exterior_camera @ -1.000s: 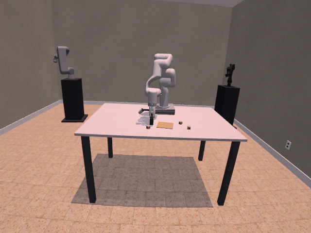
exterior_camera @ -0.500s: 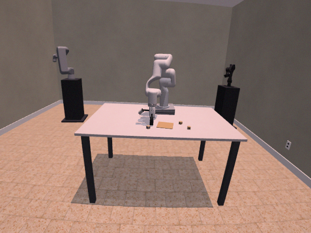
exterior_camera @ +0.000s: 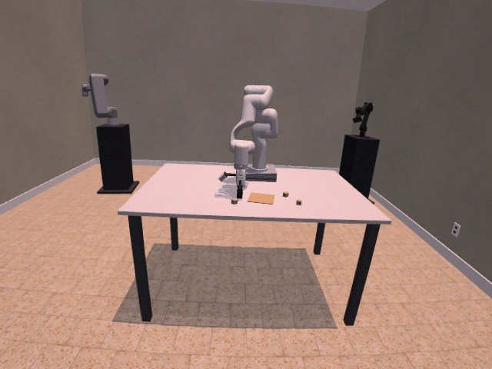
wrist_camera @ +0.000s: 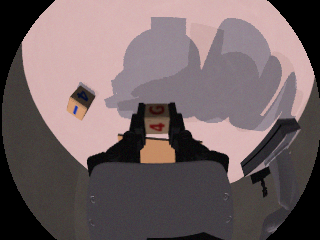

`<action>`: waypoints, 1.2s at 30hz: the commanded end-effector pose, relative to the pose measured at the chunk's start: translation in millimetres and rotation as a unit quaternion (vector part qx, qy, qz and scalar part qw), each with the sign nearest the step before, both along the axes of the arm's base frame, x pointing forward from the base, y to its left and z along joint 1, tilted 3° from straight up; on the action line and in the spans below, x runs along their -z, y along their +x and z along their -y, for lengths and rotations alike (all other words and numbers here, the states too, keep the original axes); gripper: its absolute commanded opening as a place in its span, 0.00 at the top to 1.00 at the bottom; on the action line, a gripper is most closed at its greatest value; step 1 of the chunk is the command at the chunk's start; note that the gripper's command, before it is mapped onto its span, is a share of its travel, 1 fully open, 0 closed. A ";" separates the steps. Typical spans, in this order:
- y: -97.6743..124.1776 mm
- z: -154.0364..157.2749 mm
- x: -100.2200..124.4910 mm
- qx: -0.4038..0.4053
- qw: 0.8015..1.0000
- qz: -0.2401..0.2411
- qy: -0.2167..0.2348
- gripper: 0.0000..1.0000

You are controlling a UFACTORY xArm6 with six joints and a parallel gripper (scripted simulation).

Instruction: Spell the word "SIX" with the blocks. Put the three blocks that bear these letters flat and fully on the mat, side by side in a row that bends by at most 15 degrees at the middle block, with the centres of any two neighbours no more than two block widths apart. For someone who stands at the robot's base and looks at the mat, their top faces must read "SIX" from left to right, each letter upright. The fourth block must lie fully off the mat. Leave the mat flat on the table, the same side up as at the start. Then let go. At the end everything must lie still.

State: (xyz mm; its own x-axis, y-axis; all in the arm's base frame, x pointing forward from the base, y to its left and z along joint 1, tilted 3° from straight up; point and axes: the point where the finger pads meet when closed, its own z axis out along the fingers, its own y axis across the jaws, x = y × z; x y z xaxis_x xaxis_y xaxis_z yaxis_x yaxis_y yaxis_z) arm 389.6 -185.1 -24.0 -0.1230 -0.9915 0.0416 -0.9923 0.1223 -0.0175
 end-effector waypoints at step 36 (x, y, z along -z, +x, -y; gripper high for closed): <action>1.4 0.6 -1.2 0.000 1.000 0.002 -0.001 0.62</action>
